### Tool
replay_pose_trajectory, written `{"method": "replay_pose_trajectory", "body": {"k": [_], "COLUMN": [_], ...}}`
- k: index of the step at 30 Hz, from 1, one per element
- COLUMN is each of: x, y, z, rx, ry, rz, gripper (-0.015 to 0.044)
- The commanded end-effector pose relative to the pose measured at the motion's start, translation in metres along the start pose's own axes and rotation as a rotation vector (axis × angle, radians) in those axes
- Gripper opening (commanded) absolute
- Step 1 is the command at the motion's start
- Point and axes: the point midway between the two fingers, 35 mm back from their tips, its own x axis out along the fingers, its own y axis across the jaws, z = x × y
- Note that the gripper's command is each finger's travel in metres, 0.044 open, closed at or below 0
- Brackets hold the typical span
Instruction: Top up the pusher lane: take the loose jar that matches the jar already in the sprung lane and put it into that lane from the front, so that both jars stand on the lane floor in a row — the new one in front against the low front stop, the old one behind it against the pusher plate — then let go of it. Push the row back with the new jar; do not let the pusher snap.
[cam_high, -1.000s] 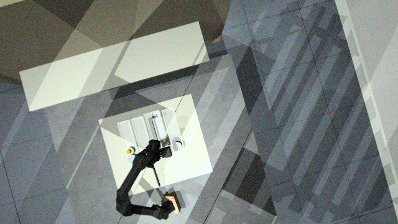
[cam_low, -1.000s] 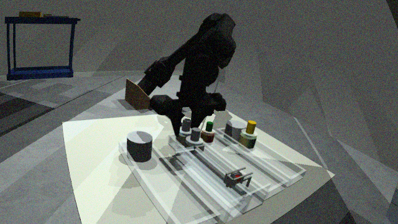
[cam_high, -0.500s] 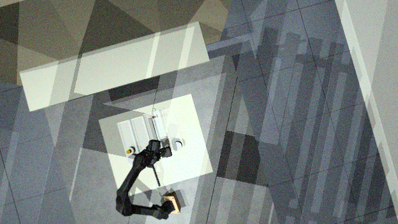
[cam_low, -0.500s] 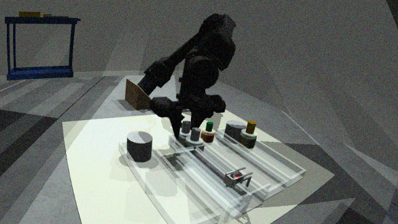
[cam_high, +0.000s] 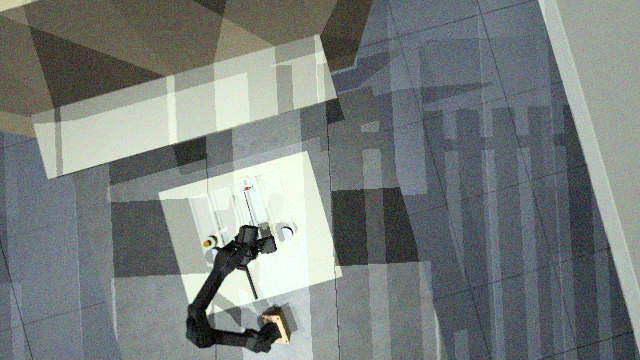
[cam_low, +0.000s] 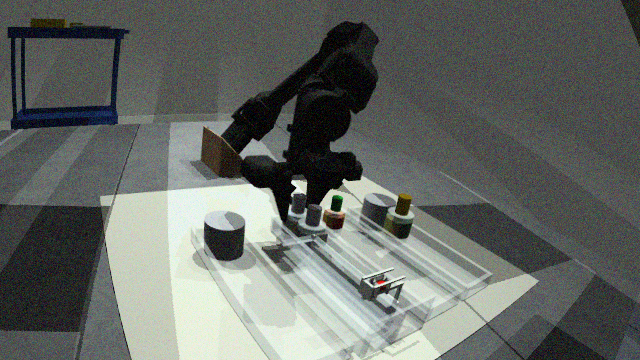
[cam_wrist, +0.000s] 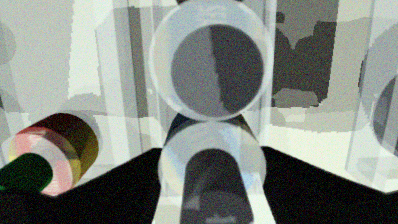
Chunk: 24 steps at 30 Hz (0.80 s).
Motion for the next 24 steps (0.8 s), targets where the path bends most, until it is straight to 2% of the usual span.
{"method": "replay_pose_trajectory", "body": {"k": [1, 24], "x": [0.0004, 0.0005], "y": [0.0015, 0.0014], "z": [0.0017, -0.0021], "rx": [-0.007, -0.007], "ry": [-0.009, -0.009], "rz": [0.005, 0.005], "gripper": [0.0000, 0.0000]}}
